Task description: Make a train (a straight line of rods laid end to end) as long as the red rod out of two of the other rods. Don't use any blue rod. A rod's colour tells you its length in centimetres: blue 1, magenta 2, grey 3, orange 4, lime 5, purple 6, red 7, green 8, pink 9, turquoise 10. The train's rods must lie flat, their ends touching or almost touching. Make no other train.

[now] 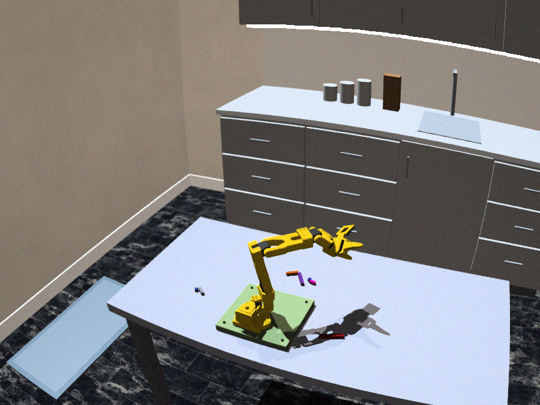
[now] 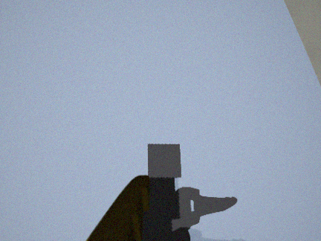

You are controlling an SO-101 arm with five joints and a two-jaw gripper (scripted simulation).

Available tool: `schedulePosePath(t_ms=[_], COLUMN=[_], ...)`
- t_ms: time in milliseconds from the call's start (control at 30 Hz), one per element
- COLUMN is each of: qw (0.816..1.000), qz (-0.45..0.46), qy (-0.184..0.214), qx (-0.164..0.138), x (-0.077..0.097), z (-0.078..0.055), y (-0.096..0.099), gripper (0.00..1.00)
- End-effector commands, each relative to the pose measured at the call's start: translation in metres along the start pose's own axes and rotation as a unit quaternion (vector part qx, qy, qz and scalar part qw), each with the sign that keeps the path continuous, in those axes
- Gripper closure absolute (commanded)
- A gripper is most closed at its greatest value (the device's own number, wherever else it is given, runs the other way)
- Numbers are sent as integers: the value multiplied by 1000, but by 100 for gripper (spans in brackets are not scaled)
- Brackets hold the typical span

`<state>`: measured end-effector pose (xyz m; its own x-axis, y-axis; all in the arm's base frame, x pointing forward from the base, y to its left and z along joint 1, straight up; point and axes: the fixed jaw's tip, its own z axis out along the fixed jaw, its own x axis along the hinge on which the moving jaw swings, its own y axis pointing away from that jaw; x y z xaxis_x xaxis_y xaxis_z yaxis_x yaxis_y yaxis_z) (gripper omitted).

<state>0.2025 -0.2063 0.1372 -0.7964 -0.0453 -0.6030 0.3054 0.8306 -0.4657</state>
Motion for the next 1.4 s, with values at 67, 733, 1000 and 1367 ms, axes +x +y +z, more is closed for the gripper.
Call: schedulePosePath(t_ms=[67, 733, 1000, 1367], qw=[999, 993, 986, 979], qz=[-39, -106, -148, -180], qy=[8, 24, 32, 37], qx=[-20, -53, -74, -90], x=[4, 11, 16, 20], z=[-6, -10, -14, -17], y=[12, 28, 38, 45], gripper=[0, 0, 0, 0])
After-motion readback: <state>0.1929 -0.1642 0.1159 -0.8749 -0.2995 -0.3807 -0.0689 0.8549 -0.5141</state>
